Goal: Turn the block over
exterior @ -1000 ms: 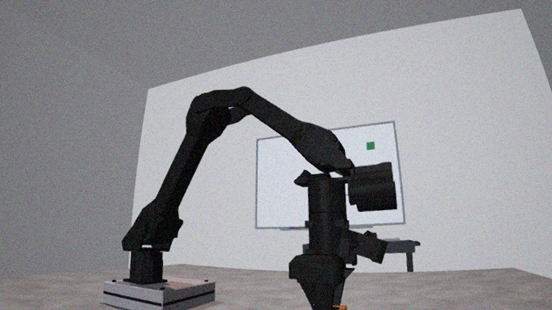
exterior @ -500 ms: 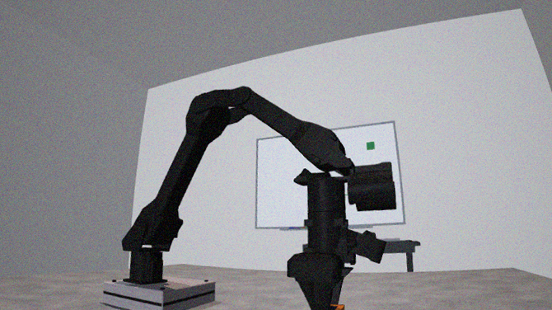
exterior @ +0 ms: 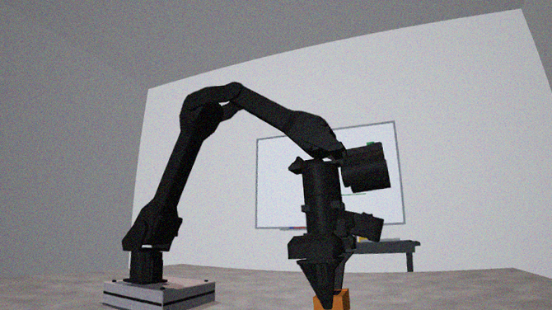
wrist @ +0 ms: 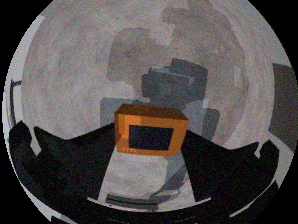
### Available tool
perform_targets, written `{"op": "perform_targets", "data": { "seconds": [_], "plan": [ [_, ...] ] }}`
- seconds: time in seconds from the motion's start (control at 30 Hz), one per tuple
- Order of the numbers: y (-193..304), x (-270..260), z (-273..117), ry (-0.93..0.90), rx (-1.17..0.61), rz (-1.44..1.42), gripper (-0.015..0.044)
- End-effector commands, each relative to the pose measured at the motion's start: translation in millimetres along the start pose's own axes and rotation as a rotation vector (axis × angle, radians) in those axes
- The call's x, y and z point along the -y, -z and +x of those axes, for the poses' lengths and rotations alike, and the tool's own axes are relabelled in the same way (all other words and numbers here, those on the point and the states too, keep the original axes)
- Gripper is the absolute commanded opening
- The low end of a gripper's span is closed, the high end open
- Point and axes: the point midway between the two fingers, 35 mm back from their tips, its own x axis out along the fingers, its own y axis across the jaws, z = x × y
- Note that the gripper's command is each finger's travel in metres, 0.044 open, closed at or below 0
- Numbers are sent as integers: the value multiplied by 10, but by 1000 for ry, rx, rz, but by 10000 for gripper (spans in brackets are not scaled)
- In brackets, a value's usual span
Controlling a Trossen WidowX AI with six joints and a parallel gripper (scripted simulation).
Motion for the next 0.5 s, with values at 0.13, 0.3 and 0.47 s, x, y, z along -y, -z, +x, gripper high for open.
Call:
{"op": "perform_targets", "data": {
  "seconds": [0.13, 0.3, 0.47],
  "plan": [
    [1, 1, 37, 0, 116, 0, 0],
    [3, 2, 53, 0, 191, 0, 0],
    [12, 2, 60, 0, 266, 0, 0]
  ]
}}
